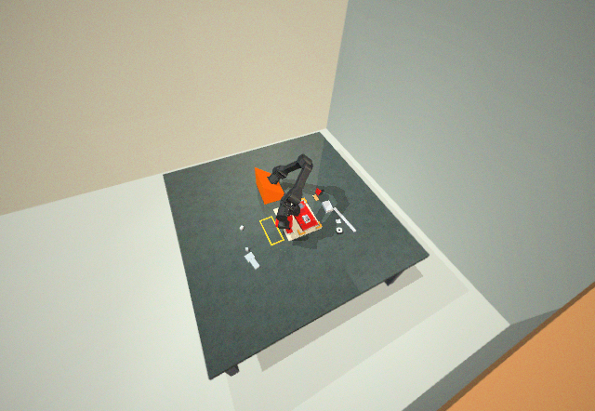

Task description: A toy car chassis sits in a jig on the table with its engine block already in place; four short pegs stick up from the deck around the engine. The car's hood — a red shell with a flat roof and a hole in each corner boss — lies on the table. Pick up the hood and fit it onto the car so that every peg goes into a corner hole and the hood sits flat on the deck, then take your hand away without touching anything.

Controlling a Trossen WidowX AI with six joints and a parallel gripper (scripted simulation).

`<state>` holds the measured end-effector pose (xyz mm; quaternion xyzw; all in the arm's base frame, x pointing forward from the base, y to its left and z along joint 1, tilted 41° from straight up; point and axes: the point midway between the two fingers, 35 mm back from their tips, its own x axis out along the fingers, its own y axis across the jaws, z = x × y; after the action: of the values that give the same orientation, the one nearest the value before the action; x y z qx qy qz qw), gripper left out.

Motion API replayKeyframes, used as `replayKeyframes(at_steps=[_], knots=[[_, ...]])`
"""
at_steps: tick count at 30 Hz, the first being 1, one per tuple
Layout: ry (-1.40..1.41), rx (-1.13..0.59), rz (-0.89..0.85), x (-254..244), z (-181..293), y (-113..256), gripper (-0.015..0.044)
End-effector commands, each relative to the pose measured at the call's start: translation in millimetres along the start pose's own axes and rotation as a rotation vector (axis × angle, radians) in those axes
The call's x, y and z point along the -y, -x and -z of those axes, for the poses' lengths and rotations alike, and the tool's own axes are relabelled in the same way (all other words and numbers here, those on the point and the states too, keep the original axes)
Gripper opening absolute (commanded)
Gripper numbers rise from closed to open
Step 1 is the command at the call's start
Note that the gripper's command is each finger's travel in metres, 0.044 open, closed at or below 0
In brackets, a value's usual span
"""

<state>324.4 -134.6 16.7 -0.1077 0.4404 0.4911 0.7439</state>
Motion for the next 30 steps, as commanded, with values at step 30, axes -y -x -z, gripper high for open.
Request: replayKeyframes(at_steps=[30], knots=[[-0.516,-0.03,-0.04,-31,-73,2,0.0]])
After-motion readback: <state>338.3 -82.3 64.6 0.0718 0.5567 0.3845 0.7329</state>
